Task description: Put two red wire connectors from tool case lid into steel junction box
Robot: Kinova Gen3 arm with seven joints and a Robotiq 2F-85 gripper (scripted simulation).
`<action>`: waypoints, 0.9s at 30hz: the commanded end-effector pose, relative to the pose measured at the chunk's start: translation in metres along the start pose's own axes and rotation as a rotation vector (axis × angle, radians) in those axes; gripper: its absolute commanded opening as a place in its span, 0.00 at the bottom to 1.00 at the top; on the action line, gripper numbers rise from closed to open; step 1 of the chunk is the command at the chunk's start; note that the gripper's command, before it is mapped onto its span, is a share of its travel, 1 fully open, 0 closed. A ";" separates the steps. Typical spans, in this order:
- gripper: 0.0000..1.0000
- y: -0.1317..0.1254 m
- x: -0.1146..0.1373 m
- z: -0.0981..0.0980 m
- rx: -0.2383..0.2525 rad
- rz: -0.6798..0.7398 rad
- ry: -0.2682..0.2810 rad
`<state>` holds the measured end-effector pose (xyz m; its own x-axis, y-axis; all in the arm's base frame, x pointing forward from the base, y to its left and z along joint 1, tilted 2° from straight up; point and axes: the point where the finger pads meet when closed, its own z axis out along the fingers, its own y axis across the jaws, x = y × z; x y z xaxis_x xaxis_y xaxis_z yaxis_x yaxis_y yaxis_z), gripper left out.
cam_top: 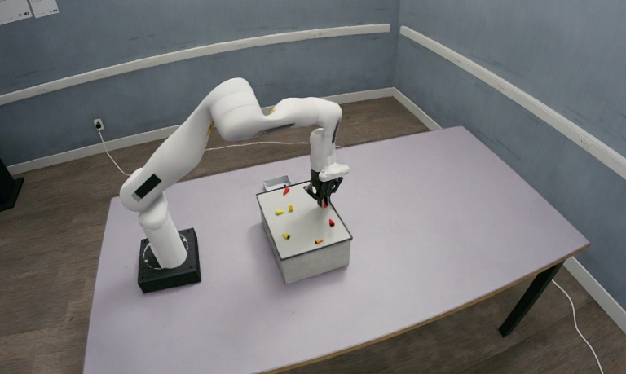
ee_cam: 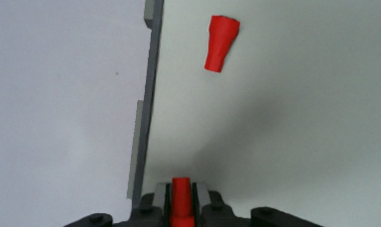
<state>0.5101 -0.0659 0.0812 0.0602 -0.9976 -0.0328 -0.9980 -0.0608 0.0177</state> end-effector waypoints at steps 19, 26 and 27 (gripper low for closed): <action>0.19 0.000 0.000 -0.003 0.002 0.000 0.001; 0.19 0.000 0.000 -0.025 0.002 0.000 0.001; 0.19 0.000 0.000 -0.029 0.002 0.000 0.001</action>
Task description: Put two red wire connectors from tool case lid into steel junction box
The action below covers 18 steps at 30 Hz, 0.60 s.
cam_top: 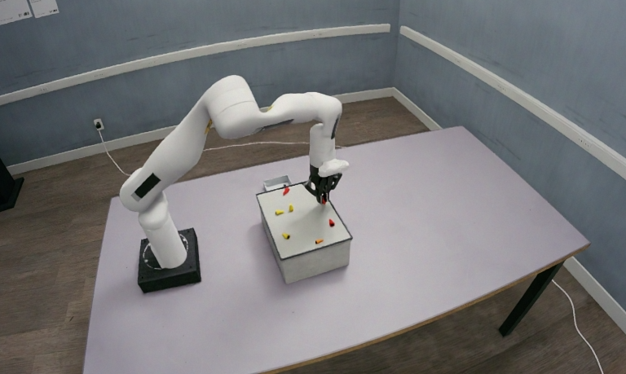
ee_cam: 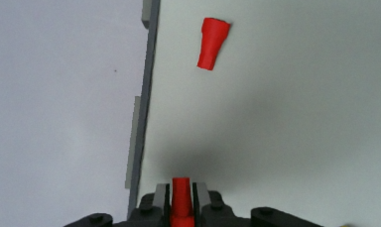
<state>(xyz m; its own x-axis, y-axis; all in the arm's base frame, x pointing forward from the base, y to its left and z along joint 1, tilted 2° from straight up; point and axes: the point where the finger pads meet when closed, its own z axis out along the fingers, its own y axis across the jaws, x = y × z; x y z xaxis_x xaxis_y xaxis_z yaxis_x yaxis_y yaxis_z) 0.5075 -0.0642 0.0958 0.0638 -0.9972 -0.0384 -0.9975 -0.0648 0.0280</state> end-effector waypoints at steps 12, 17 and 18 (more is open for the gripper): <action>0.19 -0.003 0.002 -0.053 0.012 0.004 0.006; 0.19 -0.002 0.002 -0.056 0.012 0.004 0.006; 0.19 -0.002 0.002 -0.056 0.012 0.004 0.006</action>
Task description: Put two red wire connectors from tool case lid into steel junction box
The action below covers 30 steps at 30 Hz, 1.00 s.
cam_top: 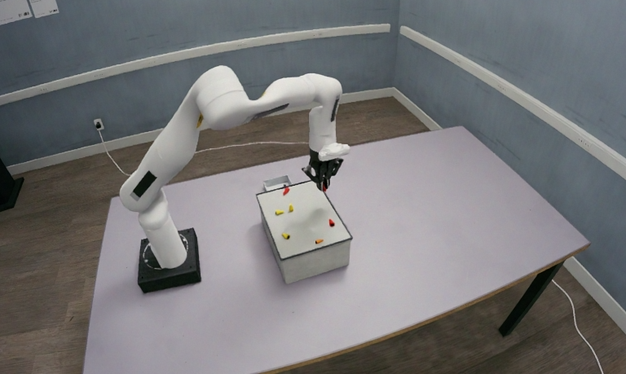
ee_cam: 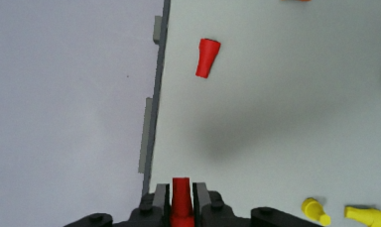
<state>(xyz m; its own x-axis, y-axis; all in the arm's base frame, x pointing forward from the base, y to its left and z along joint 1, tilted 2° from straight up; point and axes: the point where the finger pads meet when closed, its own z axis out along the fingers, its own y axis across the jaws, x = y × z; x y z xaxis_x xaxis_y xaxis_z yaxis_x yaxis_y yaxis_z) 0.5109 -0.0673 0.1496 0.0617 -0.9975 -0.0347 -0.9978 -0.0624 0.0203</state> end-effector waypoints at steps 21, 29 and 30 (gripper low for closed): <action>0.19 0.002 -0.017 -0.002 0.004 0.002 0.002; 0.19 0.011 -0.063 -0.002 0.004 0.002 0.002; 0.19 0.012 -0.071 -0.002 0.004 0.002 0.002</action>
<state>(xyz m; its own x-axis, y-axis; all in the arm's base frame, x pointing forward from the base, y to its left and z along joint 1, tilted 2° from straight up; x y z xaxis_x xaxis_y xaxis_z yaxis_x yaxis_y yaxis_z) 0.4988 -0.0223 0.1514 0.0376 -0.9986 -0.0377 -0.9991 -0.0383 0.0196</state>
